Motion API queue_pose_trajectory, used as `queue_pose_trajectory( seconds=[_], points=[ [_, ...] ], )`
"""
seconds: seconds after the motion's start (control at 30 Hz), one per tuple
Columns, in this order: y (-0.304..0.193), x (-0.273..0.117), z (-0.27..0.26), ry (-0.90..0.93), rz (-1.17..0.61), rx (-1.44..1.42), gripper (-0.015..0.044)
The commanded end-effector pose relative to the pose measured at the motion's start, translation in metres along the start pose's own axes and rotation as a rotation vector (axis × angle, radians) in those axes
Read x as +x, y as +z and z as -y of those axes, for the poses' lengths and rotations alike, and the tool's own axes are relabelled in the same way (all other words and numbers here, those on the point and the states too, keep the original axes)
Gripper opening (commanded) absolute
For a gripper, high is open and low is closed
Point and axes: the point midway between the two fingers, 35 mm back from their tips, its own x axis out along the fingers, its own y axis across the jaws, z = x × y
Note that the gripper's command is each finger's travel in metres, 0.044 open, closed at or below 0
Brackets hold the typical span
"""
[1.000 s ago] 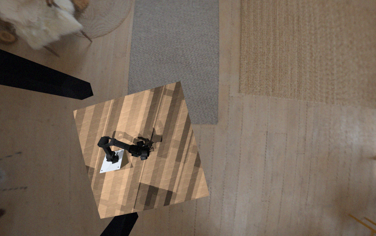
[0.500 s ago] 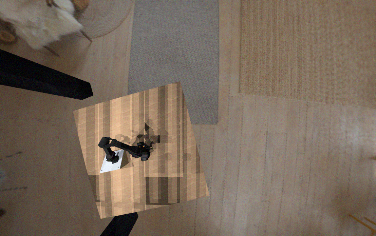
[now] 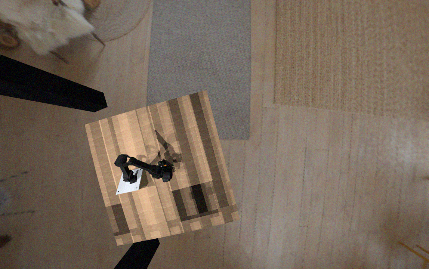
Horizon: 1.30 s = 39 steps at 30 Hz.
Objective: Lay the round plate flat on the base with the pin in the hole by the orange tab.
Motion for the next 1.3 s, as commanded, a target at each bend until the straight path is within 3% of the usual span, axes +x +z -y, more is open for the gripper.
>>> queue_pose_trajectory(
  seconds=[0.0,1.27],
  points=[
    [-0.002,0.003,0.008,-0.006,-0.011,0.006,0.0],
    [-0.014,-0.001,0.027,-0.008,-0.012,0.006,0.0]
  ],
)
